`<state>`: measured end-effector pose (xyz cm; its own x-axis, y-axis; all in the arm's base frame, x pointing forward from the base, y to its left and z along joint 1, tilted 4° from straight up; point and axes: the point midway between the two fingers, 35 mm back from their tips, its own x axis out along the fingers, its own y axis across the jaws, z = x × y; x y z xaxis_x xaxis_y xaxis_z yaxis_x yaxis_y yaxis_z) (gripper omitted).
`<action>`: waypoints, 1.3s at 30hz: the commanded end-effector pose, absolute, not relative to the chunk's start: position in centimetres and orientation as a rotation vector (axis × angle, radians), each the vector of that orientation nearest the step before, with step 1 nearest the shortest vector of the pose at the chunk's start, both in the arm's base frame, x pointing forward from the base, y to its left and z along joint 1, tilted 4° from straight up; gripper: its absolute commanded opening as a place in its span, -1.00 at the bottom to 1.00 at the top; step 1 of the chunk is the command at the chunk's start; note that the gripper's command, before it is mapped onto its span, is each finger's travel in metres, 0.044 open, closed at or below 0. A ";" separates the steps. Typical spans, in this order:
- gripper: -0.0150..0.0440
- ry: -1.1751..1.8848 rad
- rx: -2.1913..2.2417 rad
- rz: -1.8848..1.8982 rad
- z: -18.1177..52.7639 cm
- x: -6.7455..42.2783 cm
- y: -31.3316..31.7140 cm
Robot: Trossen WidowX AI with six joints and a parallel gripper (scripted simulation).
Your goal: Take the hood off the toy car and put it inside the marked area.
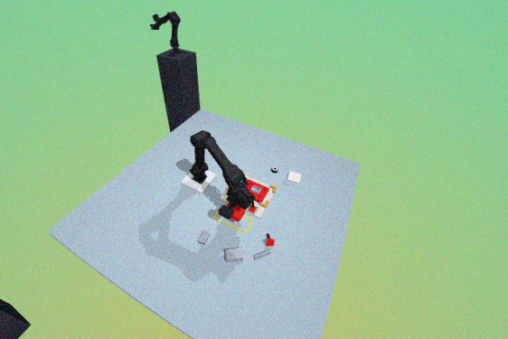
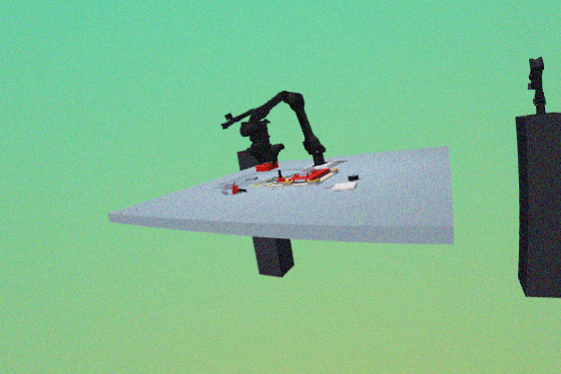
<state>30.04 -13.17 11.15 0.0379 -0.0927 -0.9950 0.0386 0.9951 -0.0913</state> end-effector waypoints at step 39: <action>-0.49 1.527 -0.046 -0.093 7.9 30.0 -13.3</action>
<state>29.97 -13.37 8.19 0.0376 -0.0928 -0.9950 0.0386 0.9951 -0.0914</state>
